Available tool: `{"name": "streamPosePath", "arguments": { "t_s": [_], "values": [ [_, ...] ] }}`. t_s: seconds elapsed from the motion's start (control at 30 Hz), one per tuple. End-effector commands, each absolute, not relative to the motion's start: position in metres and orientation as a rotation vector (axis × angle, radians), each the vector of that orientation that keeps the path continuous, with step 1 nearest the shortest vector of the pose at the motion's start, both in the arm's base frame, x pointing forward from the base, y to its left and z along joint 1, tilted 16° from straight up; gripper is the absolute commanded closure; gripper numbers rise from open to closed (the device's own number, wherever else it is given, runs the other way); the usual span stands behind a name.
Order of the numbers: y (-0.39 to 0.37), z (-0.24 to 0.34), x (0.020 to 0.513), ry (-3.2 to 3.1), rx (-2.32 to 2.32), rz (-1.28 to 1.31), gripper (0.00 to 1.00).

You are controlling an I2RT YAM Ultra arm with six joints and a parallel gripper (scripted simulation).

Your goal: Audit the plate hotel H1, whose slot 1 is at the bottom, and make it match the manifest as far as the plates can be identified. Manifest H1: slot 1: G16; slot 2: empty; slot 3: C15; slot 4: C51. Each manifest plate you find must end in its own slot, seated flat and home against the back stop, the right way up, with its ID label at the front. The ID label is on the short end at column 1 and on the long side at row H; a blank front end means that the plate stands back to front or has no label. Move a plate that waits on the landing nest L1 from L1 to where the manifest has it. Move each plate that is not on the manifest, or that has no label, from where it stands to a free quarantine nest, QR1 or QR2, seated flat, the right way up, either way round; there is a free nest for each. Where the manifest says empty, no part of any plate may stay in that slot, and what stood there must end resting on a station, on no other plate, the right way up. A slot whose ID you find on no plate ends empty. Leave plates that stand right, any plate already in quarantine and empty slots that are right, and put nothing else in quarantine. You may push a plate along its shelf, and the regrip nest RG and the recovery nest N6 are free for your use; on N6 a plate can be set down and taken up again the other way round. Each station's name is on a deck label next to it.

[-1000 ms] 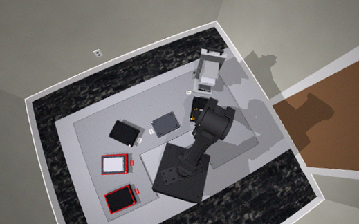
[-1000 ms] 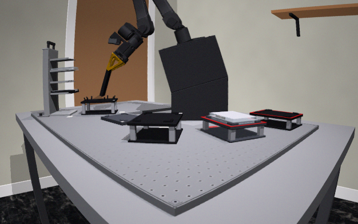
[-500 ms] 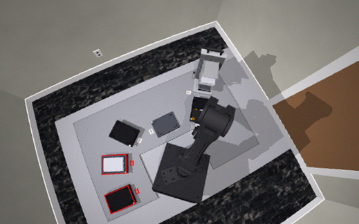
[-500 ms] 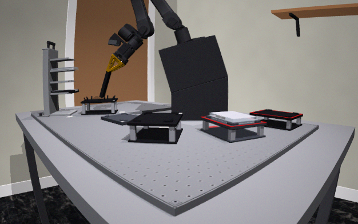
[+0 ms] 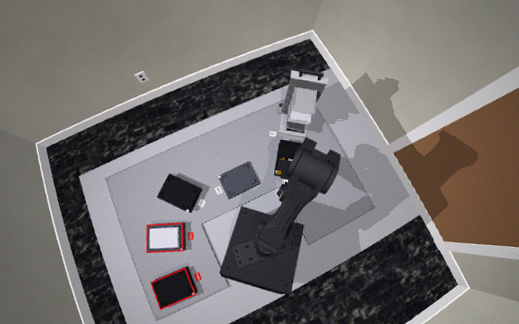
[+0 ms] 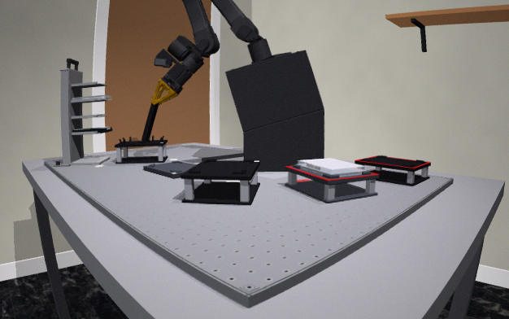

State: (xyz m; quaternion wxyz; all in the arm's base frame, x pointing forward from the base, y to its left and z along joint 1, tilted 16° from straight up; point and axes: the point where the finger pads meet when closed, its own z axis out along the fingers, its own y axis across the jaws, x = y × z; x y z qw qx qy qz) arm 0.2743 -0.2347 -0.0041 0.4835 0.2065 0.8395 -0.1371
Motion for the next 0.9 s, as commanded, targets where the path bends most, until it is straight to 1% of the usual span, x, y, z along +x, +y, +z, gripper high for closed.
{"name": "streamPosePath", "arguments": {
  "t_s": [0.0,0.87],
  "values": [
    [-0.238,0.001,0.277,2.023,0.492,-0.348,0.14],
    [-0.24,-0.01,0.28,2.023,0.493,-0.348,0.14]
  ]
}}
